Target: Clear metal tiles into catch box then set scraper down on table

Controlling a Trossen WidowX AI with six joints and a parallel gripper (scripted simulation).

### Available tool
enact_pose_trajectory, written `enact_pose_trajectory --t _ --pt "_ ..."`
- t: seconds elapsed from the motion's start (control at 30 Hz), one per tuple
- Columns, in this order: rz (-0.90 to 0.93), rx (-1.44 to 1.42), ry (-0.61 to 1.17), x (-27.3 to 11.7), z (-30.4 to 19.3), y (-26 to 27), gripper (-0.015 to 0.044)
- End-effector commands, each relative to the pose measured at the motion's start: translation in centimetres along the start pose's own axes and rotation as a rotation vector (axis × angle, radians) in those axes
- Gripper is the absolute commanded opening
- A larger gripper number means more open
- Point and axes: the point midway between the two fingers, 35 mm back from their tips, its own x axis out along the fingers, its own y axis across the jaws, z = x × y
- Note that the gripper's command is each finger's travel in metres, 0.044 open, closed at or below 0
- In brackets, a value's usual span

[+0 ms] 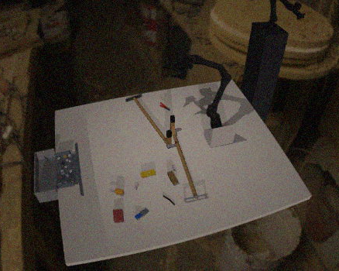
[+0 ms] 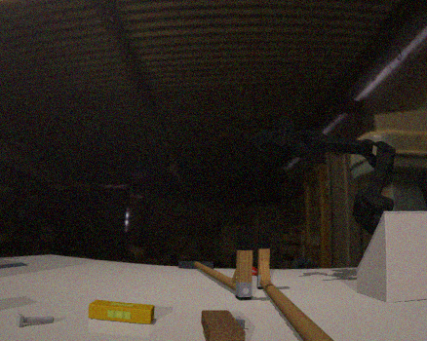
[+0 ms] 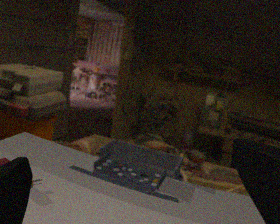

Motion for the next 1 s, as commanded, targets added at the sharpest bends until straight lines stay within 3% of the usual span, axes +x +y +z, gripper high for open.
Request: enact_pose_trajectory --t 0.0,0.97 --pt "-0.039 -0.053 -0.008 -1.2 0.3 -0.5 0.0440" --pt "-0.313 -0.501 0.056 -9.2 3.4 -1.5 0.0440"
